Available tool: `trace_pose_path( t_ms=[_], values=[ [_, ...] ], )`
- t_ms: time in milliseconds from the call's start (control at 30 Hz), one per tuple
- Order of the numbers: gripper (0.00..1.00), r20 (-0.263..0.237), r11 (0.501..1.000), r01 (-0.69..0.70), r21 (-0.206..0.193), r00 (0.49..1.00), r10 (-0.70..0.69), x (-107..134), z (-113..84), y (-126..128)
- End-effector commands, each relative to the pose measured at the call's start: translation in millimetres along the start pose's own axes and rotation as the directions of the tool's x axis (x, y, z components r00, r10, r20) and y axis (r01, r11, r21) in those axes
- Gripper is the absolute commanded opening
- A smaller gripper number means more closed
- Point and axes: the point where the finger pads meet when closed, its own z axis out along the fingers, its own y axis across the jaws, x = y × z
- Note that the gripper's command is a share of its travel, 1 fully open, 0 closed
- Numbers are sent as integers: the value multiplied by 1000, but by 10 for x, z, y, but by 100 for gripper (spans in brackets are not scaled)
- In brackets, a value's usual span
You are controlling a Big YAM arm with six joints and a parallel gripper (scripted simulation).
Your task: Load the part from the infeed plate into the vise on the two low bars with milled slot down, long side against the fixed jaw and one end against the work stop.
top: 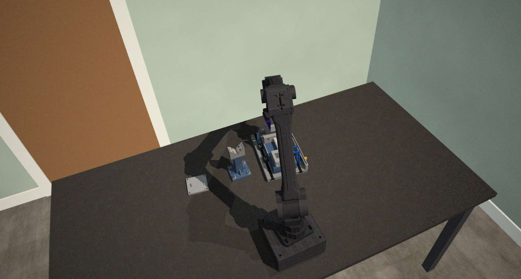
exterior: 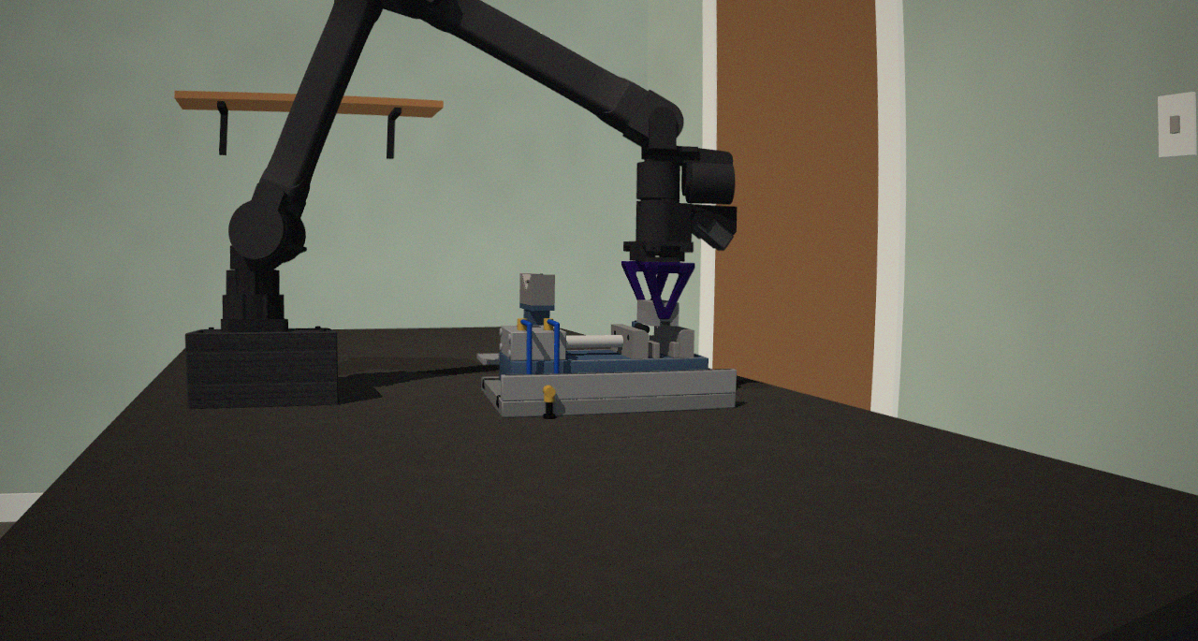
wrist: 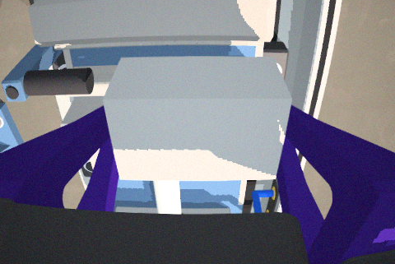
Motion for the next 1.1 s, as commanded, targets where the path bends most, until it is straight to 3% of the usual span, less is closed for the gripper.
trace_pose_path(
  t_ms=[0, 1067],
  values=[
    [0, 18, 1000, 4, 4, 1000, -4, -103, -8, 46],
    [0, 13, 1000, 4, 3, 1000, -4, -87, 16, 47]
  ],
)
